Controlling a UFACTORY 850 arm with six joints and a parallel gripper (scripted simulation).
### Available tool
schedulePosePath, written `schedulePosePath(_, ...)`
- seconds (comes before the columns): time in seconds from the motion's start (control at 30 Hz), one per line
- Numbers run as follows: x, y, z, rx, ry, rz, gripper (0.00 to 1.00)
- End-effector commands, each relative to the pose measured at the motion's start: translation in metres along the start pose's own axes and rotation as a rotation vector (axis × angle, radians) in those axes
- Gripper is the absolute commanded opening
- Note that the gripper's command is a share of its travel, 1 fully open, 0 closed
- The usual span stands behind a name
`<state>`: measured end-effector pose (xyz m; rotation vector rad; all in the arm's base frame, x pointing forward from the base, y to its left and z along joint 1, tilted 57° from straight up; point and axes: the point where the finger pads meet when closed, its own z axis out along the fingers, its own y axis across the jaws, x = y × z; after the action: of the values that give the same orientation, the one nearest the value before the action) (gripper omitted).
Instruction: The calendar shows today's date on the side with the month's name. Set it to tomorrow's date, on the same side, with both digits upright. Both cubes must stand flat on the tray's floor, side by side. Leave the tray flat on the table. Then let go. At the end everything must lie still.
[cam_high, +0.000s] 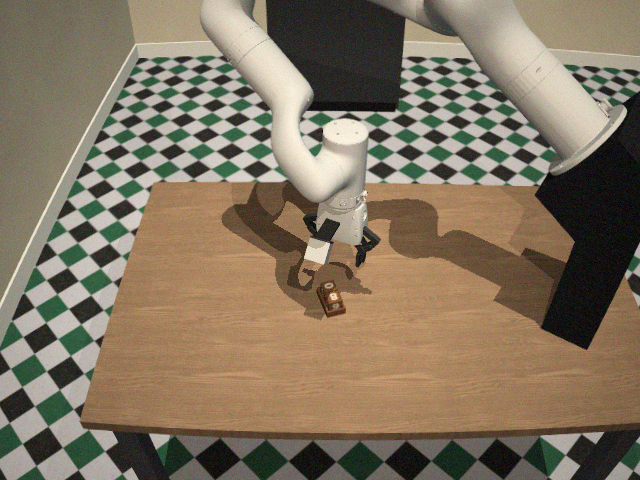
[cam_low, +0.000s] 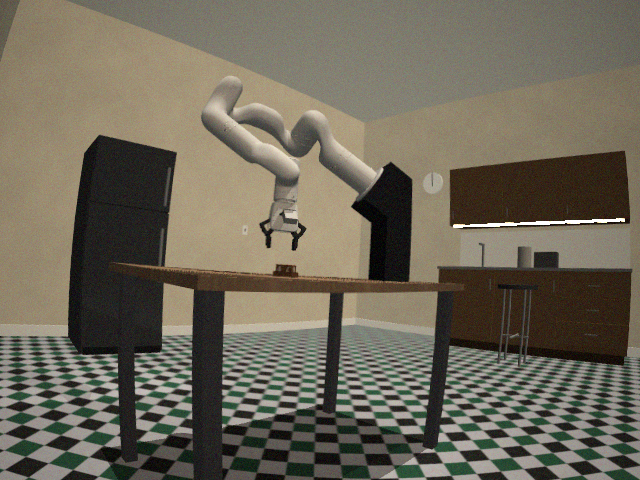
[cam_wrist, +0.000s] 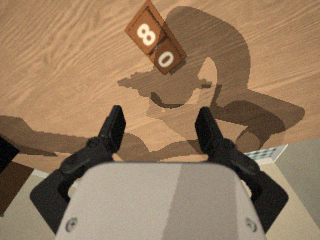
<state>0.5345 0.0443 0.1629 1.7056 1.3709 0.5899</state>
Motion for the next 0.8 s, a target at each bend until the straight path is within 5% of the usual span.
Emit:
schedulePosePath(0.0, 0.009, 0.002, -0.003, 0.008, -0.010, -0.173, 1.00)
schedulePosePath(0.77, 0.042, 0.005, -0.015, 0.013, -0.002, -0.726, 1.00)
